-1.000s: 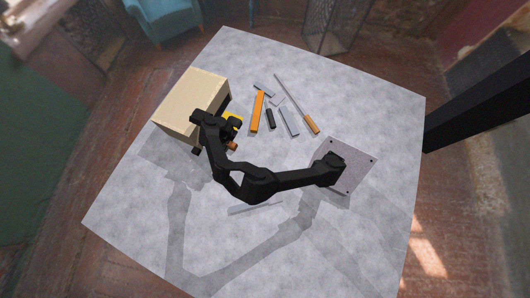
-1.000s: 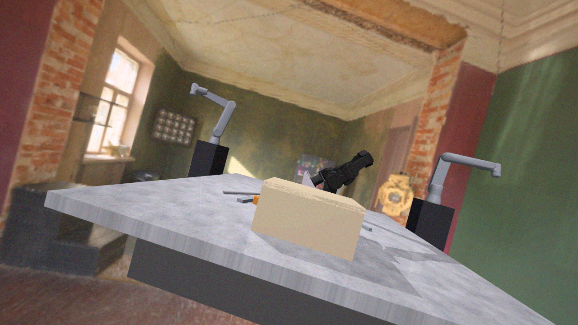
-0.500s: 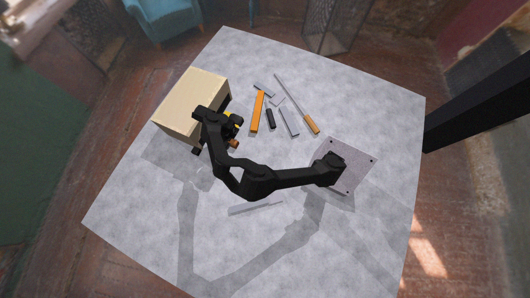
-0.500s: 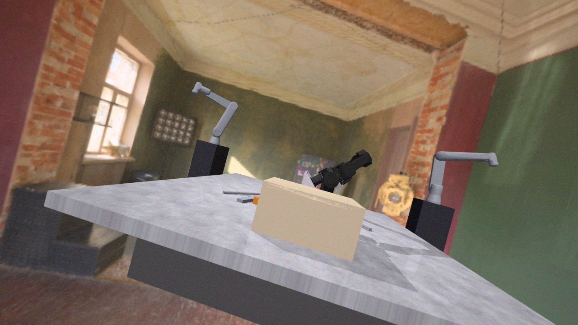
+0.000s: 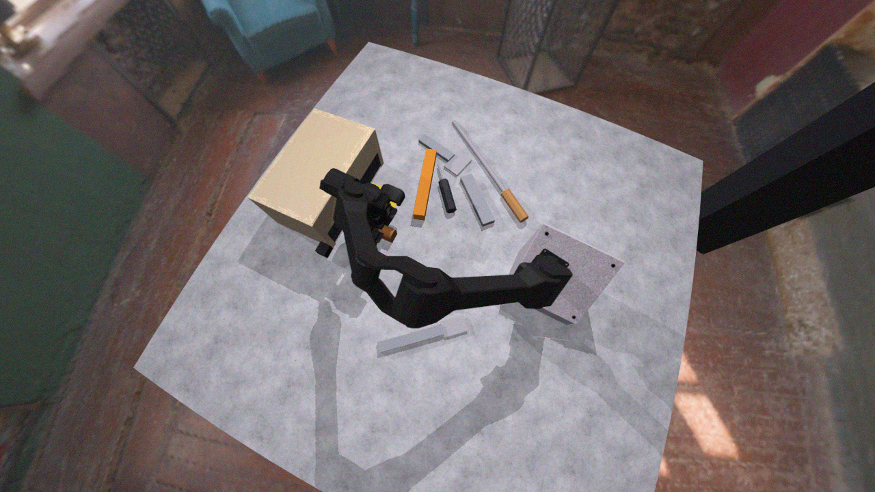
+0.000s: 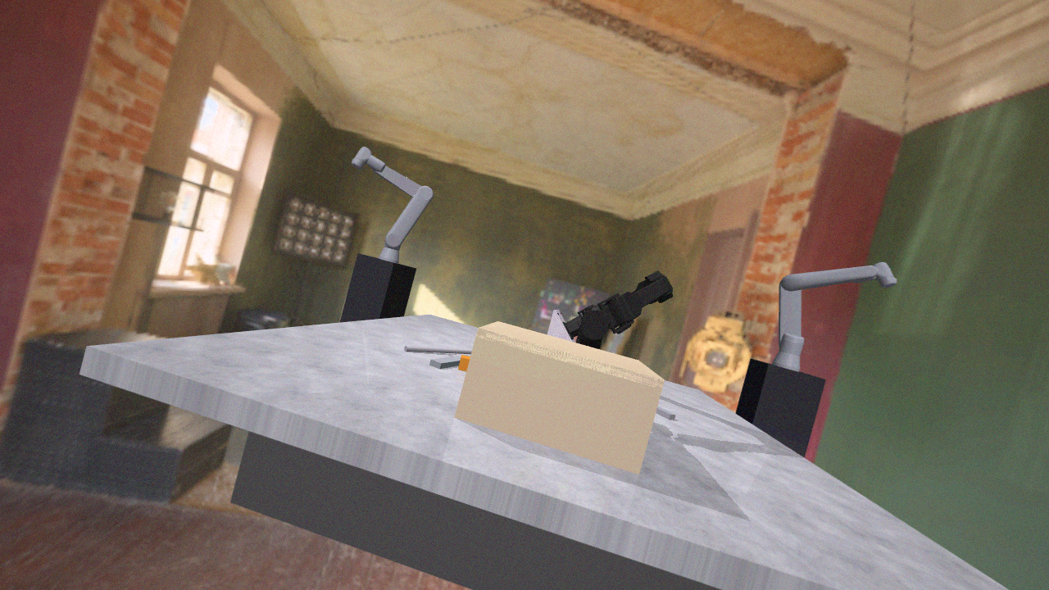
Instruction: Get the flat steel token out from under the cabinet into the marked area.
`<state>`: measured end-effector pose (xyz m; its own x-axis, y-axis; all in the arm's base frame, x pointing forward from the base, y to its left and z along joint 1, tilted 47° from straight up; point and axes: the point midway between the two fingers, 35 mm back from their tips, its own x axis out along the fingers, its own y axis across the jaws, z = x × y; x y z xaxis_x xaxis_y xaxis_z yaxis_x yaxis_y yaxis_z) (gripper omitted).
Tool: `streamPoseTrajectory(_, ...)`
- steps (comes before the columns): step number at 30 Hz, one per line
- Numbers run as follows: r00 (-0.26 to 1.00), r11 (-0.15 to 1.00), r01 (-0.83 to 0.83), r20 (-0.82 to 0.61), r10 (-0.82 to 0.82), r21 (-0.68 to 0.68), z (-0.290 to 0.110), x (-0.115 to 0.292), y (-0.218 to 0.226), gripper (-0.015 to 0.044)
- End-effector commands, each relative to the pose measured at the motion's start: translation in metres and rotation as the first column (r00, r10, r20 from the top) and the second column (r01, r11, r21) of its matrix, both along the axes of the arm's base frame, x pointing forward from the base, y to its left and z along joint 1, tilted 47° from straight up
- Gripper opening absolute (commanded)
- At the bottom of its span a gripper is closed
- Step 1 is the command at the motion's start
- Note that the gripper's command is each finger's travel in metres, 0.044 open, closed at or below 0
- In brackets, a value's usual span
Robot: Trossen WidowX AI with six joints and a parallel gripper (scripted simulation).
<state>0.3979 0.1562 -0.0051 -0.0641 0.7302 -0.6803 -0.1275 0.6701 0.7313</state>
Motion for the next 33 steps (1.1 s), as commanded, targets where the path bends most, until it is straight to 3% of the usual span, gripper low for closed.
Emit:
streamPoseTrajectory(1,1.0,1.0,0.004,-0.009,-0.004,-0.003,-0.004,-0.001,-0.002,0.0)
streamPoseTrajectory(33,1.0,1.0,0.004,-0.011,-0.004,-0.003,-0.005,-0.025,-0.005,0.0)
